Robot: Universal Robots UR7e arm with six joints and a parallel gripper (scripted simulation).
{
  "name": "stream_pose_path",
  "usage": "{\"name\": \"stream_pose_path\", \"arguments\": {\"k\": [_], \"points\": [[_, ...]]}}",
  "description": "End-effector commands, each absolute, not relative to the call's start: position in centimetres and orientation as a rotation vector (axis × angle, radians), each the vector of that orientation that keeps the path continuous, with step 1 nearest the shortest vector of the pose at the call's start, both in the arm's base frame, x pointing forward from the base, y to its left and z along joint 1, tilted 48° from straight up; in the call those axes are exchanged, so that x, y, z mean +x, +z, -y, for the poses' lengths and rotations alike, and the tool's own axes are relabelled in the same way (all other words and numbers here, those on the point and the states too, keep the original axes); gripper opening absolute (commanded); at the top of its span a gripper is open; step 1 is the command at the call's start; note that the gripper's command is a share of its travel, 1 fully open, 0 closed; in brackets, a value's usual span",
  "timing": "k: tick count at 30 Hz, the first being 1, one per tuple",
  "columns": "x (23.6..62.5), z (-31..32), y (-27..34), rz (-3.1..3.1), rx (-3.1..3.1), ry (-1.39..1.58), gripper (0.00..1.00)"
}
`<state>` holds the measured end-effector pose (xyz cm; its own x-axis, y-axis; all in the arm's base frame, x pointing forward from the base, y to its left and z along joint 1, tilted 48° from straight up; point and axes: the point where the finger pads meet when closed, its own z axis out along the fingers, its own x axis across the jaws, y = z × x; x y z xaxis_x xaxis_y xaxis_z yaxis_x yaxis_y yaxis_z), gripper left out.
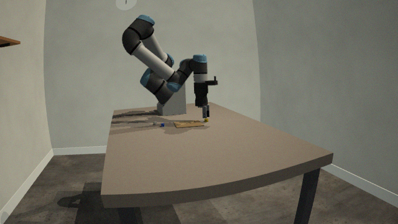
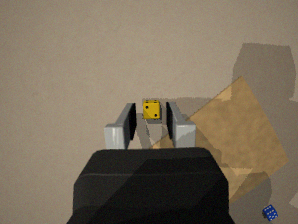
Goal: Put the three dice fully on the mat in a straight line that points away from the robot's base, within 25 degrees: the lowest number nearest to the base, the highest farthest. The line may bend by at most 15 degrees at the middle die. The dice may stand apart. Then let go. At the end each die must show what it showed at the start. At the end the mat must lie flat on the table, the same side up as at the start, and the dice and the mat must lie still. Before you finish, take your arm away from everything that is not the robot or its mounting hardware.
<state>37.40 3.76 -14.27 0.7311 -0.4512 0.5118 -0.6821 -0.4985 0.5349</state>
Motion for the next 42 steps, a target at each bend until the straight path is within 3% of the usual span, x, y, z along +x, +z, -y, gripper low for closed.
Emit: {"name": "stream_pose_path", "arguments": {"k": [1, 42], "points": [[37.4, -3.8, -14.2, 0.852, 2.181, 0.396, 0.64], [37.5, -2.2, -15.7, 0.852, 2.181, 0.396, 0.64]]}}
